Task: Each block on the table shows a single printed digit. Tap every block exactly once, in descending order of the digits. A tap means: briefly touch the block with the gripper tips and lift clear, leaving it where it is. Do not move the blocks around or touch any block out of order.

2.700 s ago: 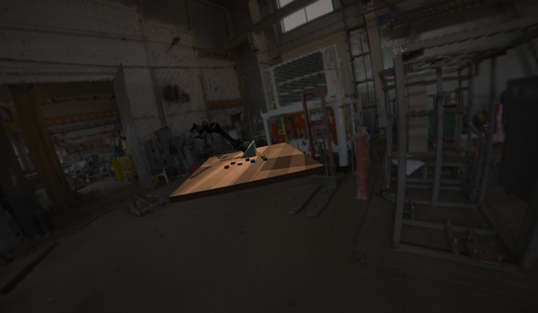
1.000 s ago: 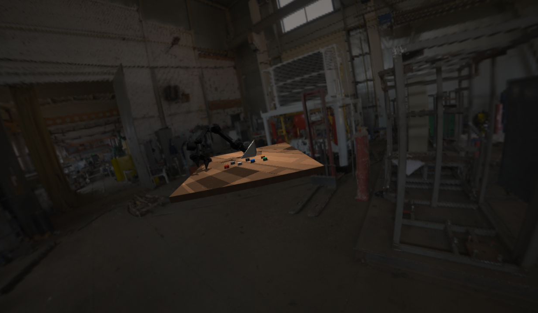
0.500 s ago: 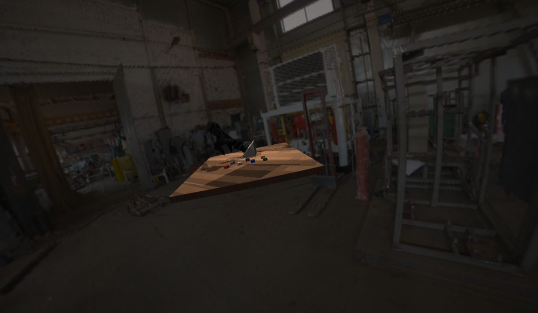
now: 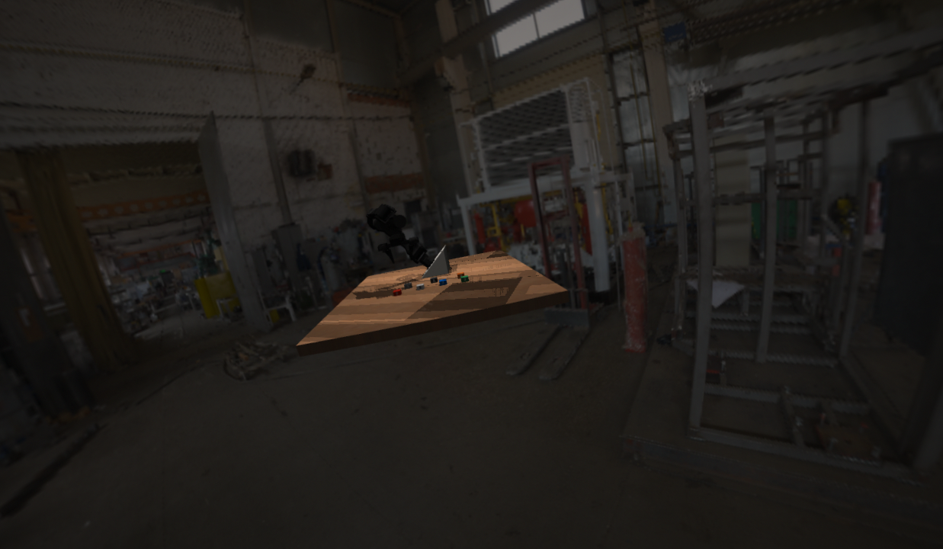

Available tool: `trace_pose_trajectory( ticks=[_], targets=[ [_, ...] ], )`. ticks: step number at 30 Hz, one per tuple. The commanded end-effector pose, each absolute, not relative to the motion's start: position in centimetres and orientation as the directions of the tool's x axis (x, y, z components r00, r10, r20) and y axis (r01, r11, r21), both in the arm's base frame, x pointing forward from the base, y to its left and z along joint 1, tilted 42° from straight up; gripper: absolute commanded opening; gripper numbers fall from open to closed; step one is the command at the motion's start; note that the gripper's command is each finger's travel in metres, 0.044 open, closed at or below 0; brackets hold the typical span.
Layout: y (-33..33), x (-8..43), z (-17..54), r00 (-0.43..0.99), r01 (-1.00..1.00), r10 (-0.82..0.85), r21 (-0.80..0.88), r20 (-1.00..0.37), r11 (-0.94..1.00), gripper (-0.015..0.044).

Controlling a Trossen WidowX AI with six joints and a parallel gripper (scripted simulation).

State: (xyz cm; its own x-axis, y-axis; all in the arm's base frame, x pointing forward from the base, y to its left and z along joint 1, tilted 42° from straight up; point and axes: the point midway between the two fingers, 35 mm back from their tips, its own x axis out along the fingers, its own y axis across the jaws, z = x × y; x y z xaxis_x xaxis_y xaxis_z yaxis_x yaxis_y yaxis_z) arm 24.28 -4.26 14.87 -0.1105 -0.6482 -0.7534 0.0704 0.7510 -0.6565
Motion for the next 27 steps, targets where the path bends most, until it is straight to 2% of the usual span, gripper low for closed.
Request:
trace_pose_trajectory(
  ticks=[1, 14, 21, 27],
  targets=[
    [-4.3, 24.2, 14.9, -0.112, 0.060, -0.652, -0.660, -0.750, 0.749, 0.0400],
    [-4.0, 24.3, 14.7, -0.111, 0.060, -0.652, -0.660, -0.750, 0.749, 0.0400],
    [4.3, 24.1, 7.6, -0.111, 0.060, -0.646, -0.654, -0.755, 0.754, 0.0400],
    [5.1, 23.8, 6.8, -0.111, 0.061, -0.648, -0.656, -0.753, 0.752, 0.0400]
  ],
)
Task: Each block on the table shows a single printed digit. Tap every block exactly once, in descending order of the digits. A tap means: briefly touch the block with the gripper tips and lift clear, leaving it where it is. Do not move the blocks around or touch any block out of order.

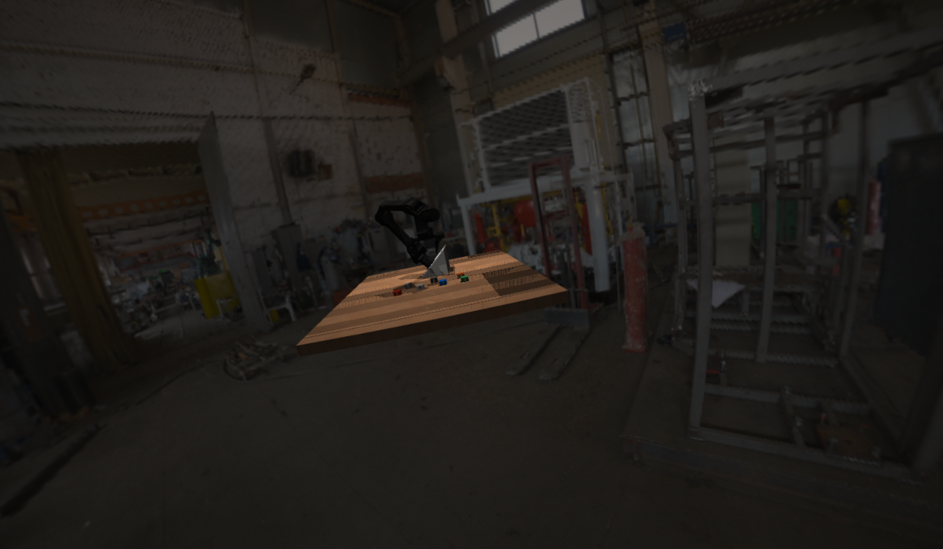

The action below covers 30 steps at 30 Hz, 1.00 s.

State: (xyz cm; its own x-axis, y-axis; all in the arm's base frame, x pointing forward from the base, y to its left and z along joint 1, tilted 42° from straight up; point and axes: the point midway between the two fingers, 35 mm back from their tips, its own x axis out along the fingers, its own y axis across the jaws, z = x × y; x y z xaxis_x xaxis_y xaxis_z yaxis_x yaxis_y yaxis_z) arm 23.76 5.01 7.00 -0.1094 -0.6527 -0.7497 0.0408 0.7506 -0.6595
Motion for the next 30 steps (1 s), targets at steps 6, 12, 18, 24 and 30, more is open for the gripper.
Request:
trace_pose_trajectory(
  ticks=[6, 12, 18, 24, 30],
  targets=[
    [5.1, 23.8, 6.8, -0.111, 0.061, -0.648, -0.656, -0.753, 0.752, 0.0400],
    [5.1, 23.8, 6.8, -0.111, 0.061, -0.648, -0.656, -0.753, 0.752, 0.0400],
    [5.8, 24.2, 6.4, -0.111, 0.061, -0.648, -0.656, -0.754, 0.753, 0.0400],
    [11.6, 26.9, 1.6, -0.108, 0.062, -0.643, -0.651, -0.758, 0.757, 0.0400],
    [15.0, 27.6, -2.0, -0.108, 0.063, -0.643, -0.651, -0.758, 0.757, 0.0400]
  ],
)
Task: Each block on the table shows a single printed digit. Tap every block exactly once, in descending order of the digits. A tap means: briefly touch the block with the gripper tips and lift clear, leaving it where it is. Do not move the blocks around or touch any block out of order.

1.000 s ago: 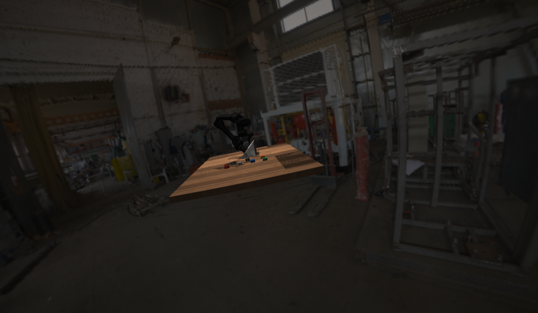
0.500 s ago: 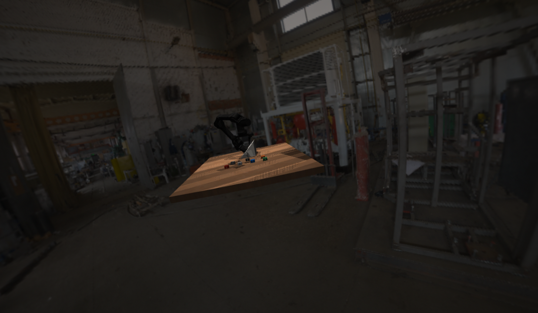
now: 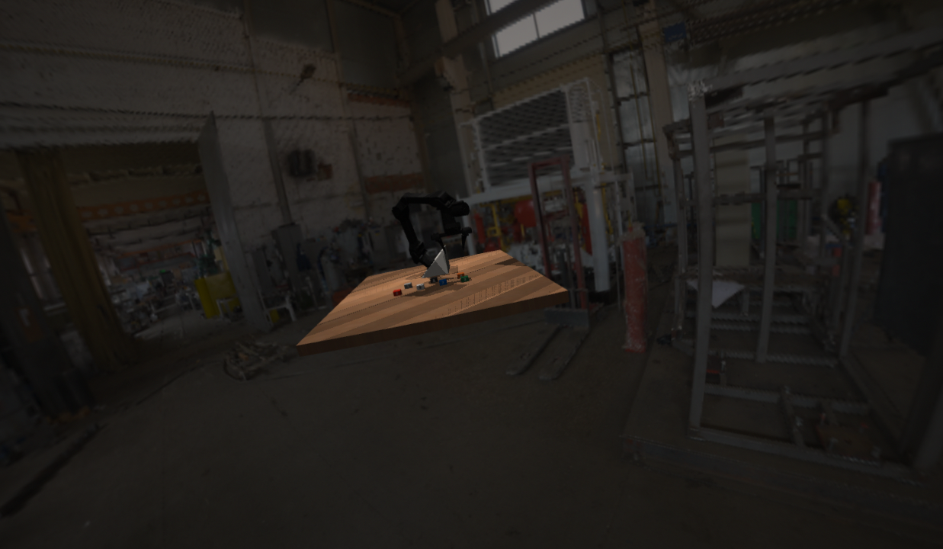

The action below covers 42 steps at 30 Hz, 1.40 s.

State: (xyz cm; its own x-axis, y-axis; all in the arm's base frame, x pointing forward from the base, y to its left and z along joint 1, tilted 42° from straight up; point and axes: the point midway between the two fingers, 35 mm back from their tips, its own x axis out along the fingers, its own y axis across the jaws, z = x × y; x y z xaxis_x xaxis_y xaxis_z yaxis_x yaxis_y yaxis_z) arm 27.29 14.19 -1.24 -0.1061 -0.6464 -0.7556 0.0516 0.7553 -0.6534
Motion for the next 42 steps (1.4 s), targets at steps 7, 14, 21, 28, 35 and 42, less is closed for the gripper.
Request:
trace_pose_trajectory(
  ticks=[7, 14, 21, 28, 35, 42],
  targets=[
    [15.0, 27.6, -2.0, -0.108, 0.063, -0.643, -0.651, -0.758, 0.757, 0.0400],
    [15.0, 27.6, -2.0, -0.108, 0.063, -0.643, -0.651, -0.758, 0.757, 0.0400],
    [14.9, 29.0, -2.0, -0.107, 0.064, -0.642, -0.650, -0.759, 0.757, 0.0400],
    [13.8, 35.3, -2.0, -0.105, 0.066, -0.644, -0.651, -0.758, 0.756, 0.0400],
    [13.7, 35.4, -2.0, -0.105, 0.066, -0.644, -0.651, -0.758, 0.756, 0.0400],
    [13.7, 35.4, -2.0, -0.105, 0.066, -0.644, -0.651, -0.758, 0.756, 0.0400]
  ],
)
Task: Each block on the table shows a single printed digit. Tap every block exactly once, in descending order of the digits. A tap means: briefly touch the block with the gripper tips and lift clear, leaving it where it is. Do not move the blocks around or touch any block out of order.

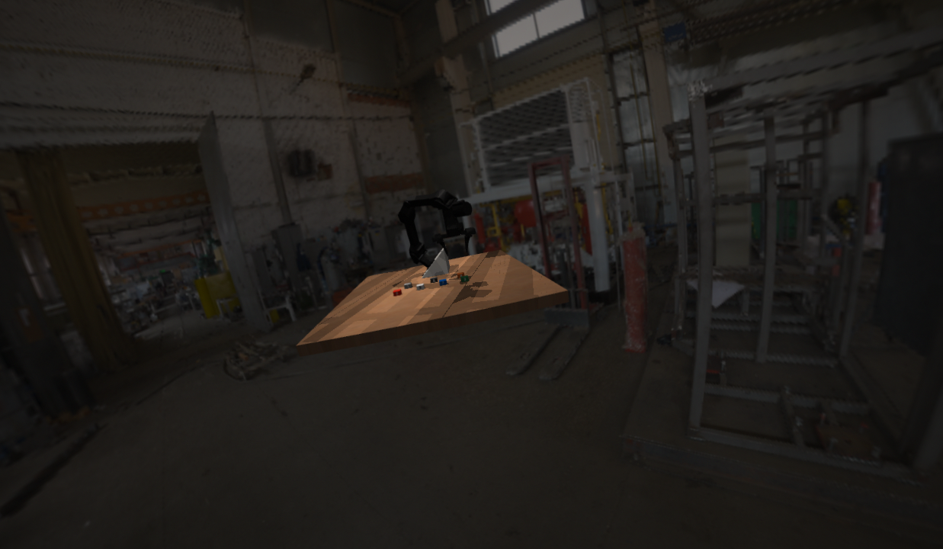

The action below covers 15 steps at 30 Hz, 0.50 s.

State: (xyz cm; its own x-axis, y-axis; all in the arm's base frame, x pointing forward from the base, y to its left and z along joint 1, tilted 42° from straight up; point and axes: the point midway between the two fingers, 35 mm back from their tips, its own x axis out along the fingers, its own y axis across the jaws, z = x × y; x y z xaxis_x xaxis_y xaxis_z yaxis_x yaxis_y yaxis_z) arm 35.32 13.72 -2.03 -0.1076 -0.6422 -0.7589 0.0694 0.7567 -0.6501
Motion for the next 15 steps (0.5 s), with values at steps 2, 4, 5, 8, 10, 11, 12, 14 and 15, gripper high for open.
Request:
trace_pose_trajectory(
  ticks=[2, 4, 5, 8, 10, 11, 12, 14, 15],
  targets=[
    [13.7, 35.4, -2.0, -0.105, 0.066, -0.644, -0.651, -0.758, 0.756, 0.0400],
    [13.7, 35.4, -2.0, -0.105, 0.066, -0.644, -0.651, -0.758, 0.756, 0.0400],
    [13.7, 35.4, -2.0, -0.105, 0.066, -0.644, -0.651, -0.758, 0.756, 0.0400],
    [12.3, 35.2, -0.6, -0.105, 0.066, -0.644, -0.651, -0.758, 0.756, 0.0400],
    [10.2, 34.6, 1.2, -0.105, 0.065, -0.645, -0.652, -0.757, 0.755, 0.0400],
    [9.2, 34.2, 2.1, -0.106, 0.065, -0.646, -0.653, -0.756, 0.754, 0.0400],
    [8.4, 33.9, 2.8, -0.106, 0.065, -0.646, -0.654, -0.756, 0.754, 0.0400],
    [7.8, 33.6, 3.3, -0.106, 0.065, -0.647, -0.655, -0.755, 0.753, 0.0400],
    [7.8, 33.6, 3.3, -0.106, 0.065, -0.647, -0.655, -0.755, 0.753, 0.0400]
  ],
)
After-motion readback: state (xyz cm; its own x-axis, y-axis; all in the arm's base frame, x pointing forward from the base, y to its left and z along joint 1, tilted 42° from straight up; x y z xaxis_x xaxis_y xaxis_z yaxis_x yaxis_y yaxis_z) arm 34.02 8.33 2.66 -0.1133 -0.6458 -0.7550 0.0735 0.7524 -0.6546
